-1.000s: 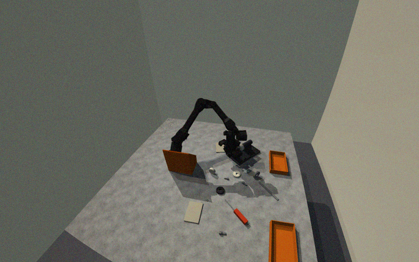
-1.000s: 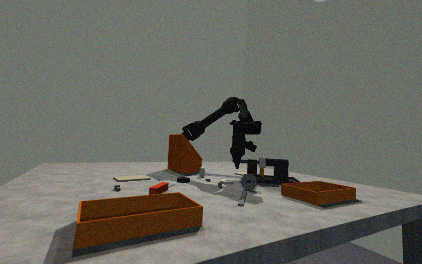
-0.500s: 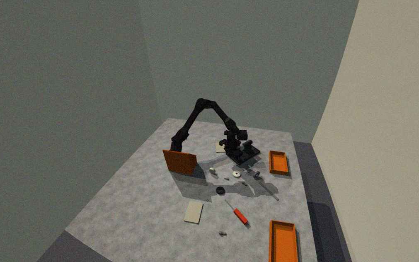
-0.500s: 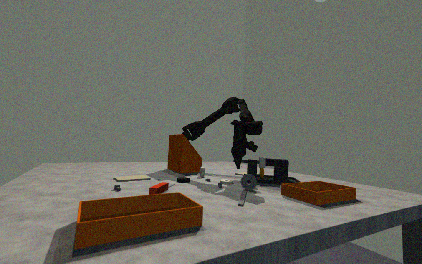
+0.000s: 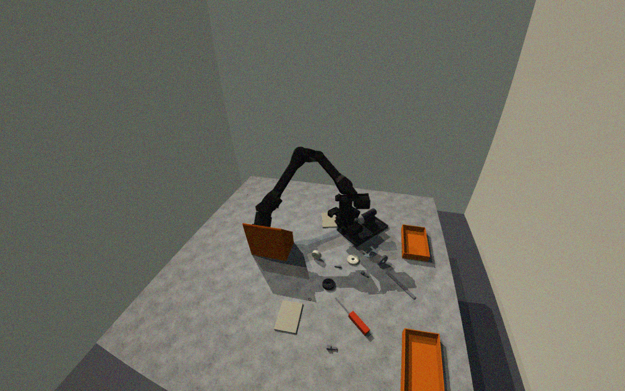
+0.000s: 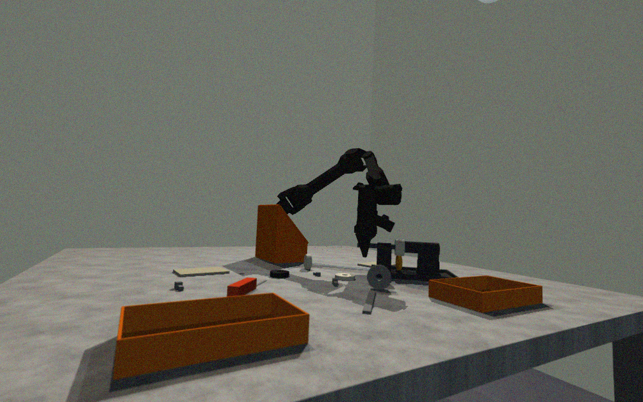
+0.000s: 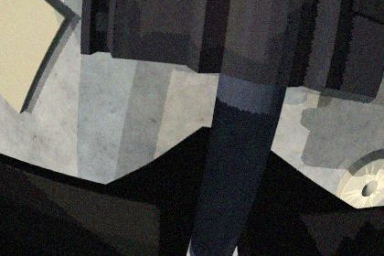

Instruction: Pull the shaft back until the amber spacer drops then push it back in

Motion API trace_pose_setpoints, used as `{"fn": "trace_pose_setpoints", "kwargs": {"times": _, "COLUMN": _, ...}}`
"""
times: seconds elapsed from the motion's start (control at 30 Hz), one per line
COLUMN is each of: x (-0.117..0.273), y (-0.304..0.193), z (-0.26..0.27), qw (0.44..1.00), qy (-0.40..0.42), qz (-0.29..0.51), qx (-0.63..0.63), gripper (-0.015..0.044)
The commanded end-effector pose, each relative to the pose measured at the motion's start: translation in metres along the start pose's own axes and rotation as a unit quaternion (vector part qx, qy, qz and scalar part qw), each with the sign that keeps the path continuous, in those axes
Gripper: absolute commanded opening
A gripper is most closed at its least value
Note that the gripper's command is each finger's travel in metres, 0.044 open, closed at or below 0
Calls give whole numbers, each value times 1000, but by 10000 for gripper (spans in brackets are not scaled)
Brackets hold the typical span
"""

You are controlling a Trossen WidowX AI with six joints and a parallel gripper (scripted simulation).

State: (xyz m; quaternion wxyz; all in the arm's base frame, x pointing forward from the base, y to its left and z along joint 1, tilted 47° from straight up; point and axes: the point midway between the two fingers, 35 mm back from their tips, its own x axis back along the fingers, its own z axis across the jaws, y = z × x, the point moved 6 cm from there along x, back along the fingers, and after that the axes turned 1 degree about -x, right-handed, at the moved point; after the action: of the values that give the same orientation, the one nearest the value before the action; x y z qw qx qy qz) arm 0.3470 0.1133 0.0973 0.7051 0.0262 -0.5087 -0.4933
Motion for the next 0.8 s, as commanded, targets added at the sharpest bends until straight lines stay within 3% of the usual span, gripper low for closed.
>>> {"fn": "trace_pose_setpoints", "kwargs": {"times": 0.0, "x": 1, "y": 4, "z": 1, "qw": 1000, "qy": 2, "qz": -5, "qx": 0, "gripper": 0}}
{"fn": "trace_pose_setpoints", "kwargs": {"times": 0.77, "x": 1, "y": 11, "z": 1, "qw": 1000, "qy": 2, "qz": -5, "qx": 1, "gripper": 0}}
